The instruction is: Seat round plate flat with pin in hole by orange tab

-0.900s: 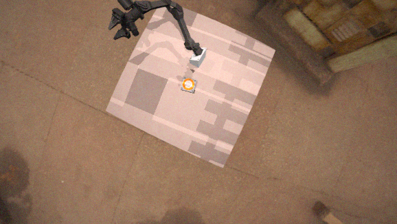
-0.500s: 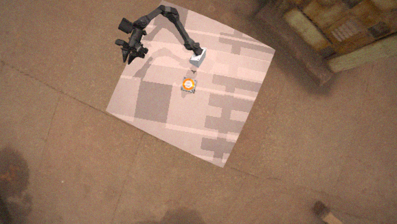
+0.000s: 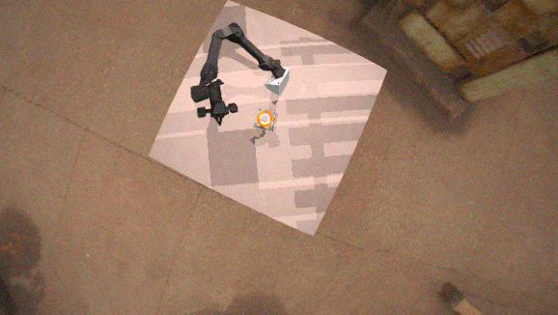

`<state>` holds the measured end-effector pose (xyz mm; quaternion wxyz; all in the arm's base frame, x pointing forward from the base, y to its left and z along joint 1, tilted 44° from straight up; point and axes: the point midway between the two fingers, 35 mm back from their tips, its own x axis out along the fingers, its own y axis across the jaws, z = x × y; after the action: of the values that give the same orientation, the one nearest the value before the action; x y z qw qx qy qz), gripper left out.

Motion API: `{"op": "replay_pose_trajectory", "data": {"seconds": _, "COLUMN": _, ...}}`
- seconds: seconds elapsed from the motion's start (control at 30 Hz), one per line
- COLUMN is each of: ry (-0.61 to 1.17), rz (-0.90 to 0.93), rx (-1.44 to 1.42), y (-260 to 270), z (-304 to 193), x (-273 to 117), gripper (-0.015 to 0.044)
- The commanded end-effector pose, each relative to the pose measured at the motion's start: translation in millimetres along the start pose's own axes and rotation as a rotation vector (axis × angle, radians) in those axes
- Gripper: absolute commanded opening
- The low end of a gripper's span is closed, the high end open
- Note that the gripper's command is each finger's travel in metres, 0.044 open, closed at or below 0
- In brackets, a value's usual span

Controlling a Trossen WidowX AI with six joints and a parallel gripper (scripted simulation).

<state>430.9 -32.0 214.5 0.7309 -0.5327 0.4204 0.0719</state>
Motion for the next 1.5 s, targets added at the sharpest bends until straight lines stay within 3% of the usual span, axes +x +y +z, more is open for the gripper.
{"op": "replay_pose_trajectory", "data": {"seconds": 0.0, "ry": 0.157, "rz": 0.109, "rx": 0.179, "y": 49, "z": -14, "x": 39, "gripper": 0.0}}
{"op": "replay_pose_trajectory", "data": {"seconds": 0.23, "ry": 0.471, "rz": 0.171, "rx": 0.466, "y": 130, "z": -48, "x": 83, "gripper": 0.0}}
{"op": "replay_pose_trajectory", "data": {"seconds": 0.4, "ry": 0.755, "rz": 0.096, "rx": 0.663, "y": 195, "z": -87, "x": 102, "gripper": 0.0}}
{"op": "replay_pose_trajectory", "data": {"seconds": 0.57, "ry": 0.874, "rz": 0.022, "rx": 0.734, "y": 222, "z": -106, "x": 104, "gripper": 0.0}}
{"op": "replay_pose_trajectory", "data": {"seconds": 0.8, "ry": 0.881, "rz": 0.017, "rx": 0.738, "y": 223, "z": -108, "x": 104, "gripper": 0.0}}
{"op": "replay_pose_trajectory", "data": {"seconds": 1.1, "ry": 0.882, "rz": 0.015, "rx": 0.737, "y": 237, "z": -142, "x": 133, "gripper": 0.0}}
{"op": "replay_pose_trajectory", "data": {"seconds": 1.47, "ry": 0.883, "rz": 0.015, "rx": 0.736, "y": 234, "z": -148, "x": 129, "gripper": 0.0}}
